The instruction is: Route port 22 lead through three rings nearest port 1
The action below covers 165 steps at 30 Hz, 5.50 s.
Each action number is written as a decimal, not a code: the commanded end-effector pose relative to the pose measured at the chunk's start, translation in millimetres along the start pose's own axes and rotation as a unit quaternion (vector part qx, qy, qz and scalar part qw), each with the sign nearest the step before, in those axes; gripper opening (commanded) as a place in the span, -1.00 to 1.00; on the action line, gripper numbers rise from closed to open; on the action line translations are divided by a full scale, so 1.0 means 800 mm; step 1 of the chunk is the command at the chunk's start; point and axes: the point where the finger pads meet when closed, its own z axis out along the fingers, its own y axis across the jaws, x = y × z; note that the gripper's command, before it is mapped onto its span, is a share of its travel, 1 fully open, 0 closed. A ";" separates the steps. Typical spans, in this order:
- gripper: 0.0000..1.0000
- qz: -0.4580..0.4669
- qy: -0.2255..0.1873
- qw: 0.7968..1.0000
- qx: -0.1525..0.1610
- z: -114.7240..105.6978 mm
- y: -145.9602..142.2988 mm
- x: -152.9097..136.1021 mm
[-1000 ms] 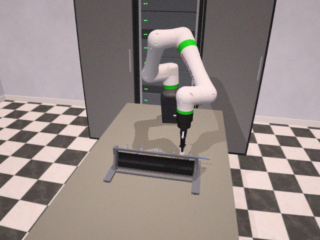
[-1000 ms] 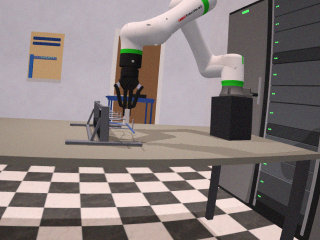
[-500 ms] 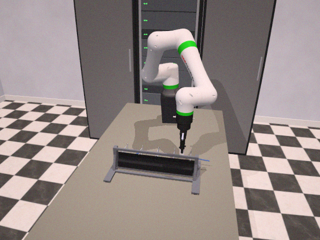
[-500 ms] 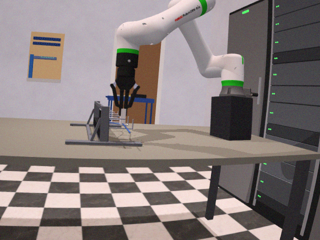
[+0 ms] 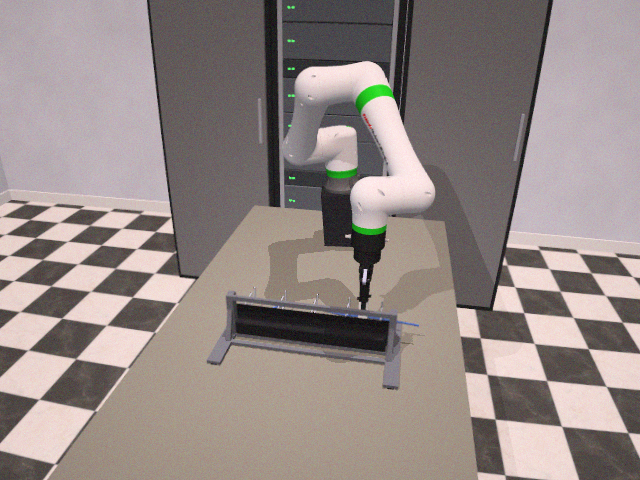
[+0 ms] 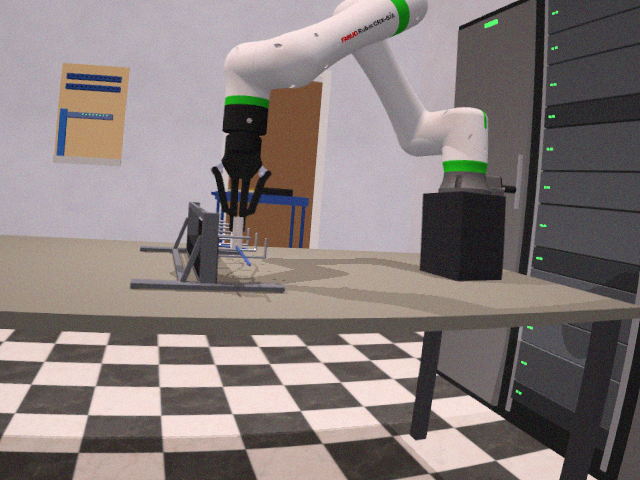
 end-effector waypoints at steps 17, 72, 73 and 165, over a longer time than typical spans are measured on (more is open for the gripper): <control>-1.00 0.000 0.000 1.000 0.000 0.000 0.006 0.000; -0.60 0.000 0.000 1.000 0.000 -0.007 0.006 0.000; -0.60 0.000 0.000 1.000 0.000 -0.009 0.006 0.000; -1.00 0.000 0.000 1.000 0.000 -0.100 0.006 0.000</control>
